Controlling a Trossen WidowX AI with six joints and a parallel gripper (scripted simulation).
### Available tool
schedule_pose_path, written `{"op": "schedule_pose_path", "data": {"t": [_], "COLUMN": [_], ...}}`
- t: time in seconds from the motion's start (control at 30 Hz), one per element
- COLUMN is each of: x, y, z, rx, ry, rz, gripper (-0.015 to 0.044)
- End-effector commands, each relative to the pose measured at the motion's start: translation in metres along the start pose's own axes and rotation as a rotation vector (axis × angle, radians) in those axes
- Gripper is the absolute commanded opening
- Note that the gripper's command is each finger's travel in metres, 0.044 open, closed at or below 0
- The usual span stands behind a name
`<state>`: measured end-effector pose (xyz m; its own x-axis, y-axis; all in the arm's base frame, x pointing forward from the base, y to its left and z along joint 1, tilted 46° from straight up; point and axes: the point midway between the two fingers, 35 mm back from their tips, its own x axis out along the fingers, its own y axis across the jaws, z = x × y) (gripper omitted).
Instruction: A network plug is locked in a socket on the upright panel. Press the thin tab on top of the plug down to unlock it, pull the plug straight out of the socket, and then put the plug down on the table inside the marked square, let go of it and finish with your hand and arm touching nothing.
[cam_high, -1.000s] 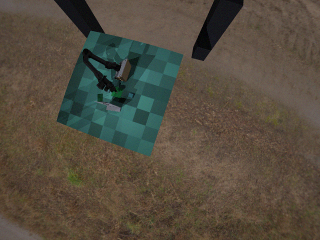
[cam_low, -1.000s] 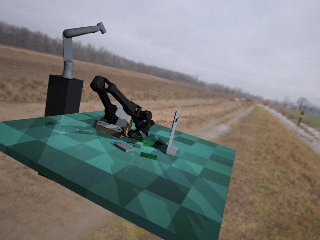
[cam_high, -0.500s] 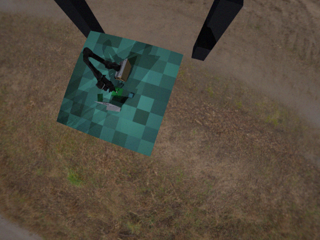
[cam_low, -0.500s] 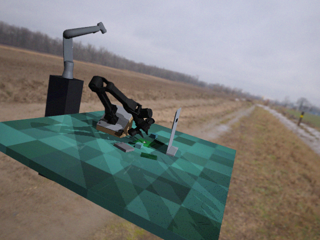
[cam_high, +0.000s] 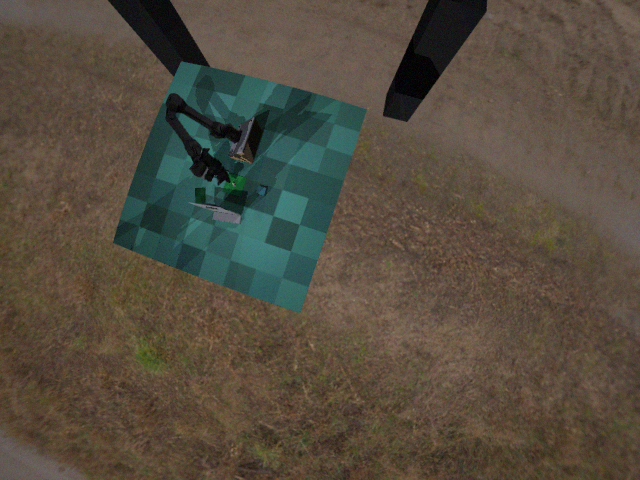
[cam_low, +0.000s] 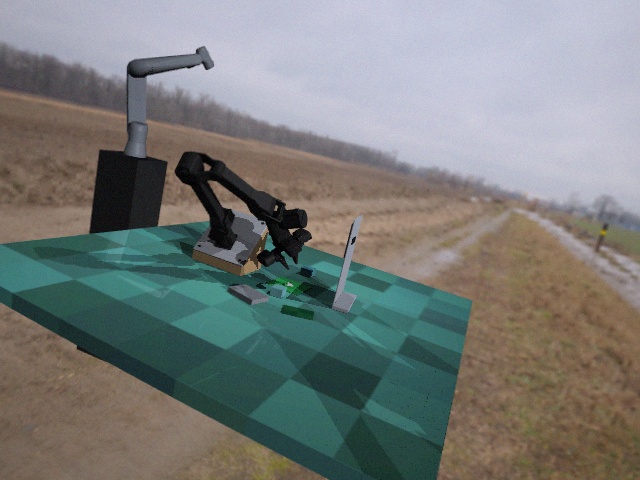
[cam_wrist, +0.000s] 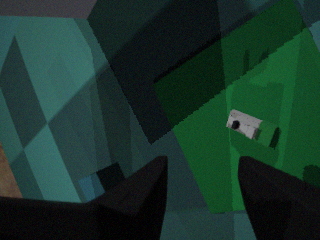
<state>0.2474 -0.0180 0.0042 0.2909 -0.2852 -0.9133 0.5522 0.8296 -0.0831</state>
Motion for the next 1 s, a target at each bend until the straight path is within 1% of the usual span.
{"op": "schedule_pose_path", "data": {"t": [0.0, 0.97], "x": [-0.006, -0.045], "y": [0.003, 0.025], "z": [0.001, -0.002], "rx": [0.006, 0.005], "ry": [-0.002, -0.003], "rz": [-0.005, -0.004], "gripper": [0.0156, 0.0156]}}
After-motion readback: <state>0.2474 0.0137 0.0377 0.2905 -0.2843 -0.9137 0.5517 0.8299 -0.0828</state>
